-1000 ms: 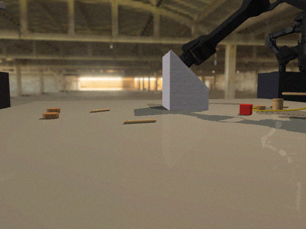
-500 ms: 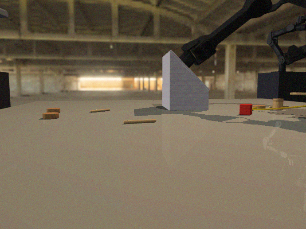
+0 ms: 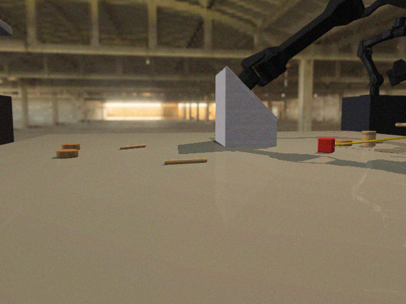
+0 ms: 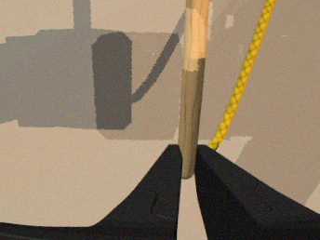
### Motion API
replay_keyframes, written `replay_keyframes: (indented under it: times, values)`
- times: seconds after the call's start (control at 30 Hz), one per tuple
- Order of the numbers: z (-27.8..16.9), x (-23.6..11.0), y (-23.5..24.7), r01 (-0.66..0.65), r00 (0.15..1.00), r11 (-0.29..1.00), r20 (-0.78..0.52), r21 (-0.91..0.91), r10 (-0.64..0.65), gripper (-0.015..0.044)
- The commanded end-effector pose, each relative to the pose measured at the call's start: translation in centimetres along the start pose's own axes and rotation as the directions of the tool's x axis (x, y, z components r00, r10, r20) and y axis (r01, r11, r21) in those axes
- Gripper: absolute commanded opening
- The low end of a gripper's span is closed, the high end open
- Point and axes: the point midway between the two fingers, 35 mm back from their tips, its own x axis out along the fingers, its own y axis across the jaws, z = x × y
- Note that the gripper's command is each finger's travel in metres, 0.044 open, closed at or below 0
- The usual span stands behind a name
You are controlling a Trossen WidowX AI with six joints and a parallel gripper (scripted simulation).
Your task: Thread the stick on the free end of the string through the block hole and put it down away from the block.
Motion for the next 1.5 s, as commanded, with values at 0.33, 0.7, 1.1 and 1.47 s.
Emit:
replay_keyframes:
  times: [0.33, 0.7, 1.1, 1.47]
  values:
    - [-0.9, 0.2, 0.2, -0.005, 1.0, 1.0, -0.006, 0.004, 0.005, 0.0]
    - [-0.5, 1.1, 1.1, -0.005, 1.0, 1.0, -0.005, 0.005, 0.005, 0.0]
    - [0.1, 2.2, 2.2, -0.005, 1.0, 1.0, -0.004, 0.005, 0.005, 0.0]
    - [0.6, 3.1, 3.1, -0.005, 1.0, 1.0, -0.003, 0.005, 0.005, 0.0]
